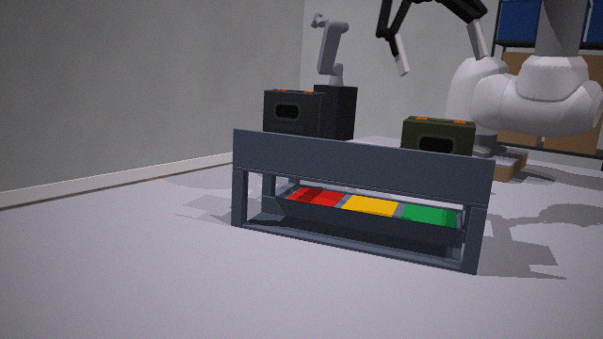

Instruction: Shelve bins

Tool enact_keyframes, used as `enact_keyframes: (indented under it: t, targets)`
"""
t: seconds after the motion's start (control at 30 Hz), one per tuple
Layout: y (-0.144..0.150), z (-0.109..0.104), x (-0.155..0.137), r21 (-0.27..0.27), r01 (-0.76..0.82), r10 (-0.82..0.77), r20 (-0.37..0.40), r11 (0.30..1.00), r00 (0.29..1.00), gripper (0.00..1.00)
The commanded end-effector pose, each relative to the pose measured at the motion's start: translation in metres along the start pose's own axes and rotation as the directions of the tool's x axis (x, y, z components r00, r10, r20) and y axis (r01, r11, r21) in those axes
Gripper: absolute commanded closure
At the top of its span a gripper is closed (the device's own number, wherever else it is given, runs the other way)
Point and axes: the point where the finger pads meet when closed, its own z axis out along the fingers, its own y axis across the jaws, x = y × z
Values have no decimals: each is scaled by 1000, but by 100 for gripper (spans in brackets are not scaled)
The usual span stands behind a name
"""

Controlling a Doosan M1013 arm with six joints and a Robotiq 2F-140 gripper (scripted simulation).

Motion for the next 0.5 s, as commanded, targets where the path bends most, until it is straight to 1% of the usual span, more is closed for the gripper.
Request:
enact_keyframes:
  t: [0.0,0.27,0.33,0.4,0.47]
  targets:
    - [-23,-7,37,63,0,6,-84,998,996,0]
    - [-69,-20,108,183,15,30,-240,983,970,0]
    - [-69,-20,108,183,15,30,-240,983,970,0]
    - [-86,-25,135,227,25,45,-296,974,954,0]
    - [-93,-28,146,245,31,51,-319,969,946,0]
